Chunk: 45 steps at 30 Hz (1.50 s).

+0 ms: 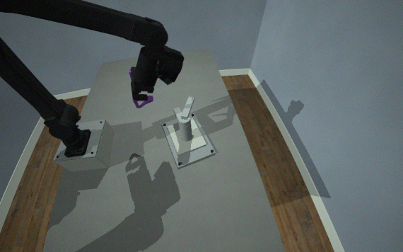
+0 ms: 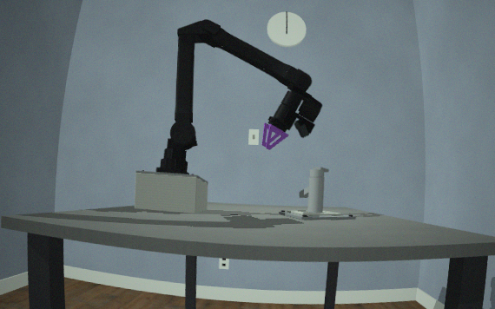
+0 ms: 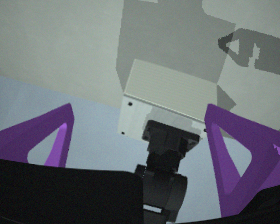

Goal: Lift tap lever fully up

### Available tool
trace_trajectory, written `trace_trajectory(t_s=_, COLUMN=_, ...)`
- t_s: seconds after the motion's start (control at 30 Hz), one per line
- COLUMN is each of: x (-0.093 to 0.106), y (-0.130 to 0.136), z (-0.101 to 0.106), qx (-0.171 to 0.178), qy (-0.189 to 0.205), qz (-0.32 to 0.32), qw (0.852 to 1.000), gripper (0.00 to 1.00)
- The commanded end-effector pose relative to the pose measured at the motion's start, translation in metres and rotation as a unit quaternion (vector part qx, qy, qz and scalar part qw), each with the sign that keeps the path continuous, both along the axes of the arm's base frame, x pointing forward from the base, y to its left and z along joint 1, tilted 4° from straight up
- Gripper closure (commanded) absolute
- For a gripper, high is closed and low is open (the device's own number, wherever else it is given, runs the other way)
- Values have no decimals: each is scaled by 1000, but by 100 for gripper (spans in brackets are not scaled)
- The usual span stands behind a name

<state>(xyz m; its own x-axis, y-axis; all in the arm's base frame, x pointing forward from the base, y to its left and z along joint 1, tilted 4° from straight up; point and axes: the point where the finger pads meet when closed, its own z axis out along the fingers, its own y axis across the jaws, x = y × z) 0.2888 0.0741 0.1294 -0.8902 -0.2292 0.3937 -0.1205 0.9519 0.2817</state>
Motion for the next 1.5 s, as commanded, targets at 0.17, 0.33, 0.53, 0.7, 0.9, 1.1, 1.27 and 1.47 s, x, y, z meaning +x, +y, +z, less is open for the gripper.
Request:
trace_trajectory(t_s=0.17, x=2, y=0, z=2, qx=1, qy=-4, qz=0, qw=1000, gripper=0)
trace_trajectory(t_s=0.33, x=11, y=1, z=8, qx=3, qy=-17, qz=3, qw=1000, gripper=0)
trace_trajectory(t_s=0.53, x=41, y=2, z=6, qx=18, qy=-65, qz=63, qw=996, gripper=0)
trace_trajectory(t_s=0.7, x=56, y=2, z=6, qx=25, qy=-89, qz=96, qw=991, gripper=0)
trace_trajectory(t_s=0.9, x=74, y=2, z=6, qx=32, qy=-116, qz=136, qw=983, gripper=0)
trace_trajectory(t_s=1.1, x=94, y=3, z=6, qx=37, qy=-146, qz=179, qw=972, gripper=0)
trace_trajectory(t_s=1.27, x=94, y=3, z=6, qx=37, qy=-146, qz=179, qw=972, gripper=0)
trace_trajectory(t_s=1.47, x=114, y=3, z=6, qx=41, qy=-175, qz=225, qw=958, gripper=0)
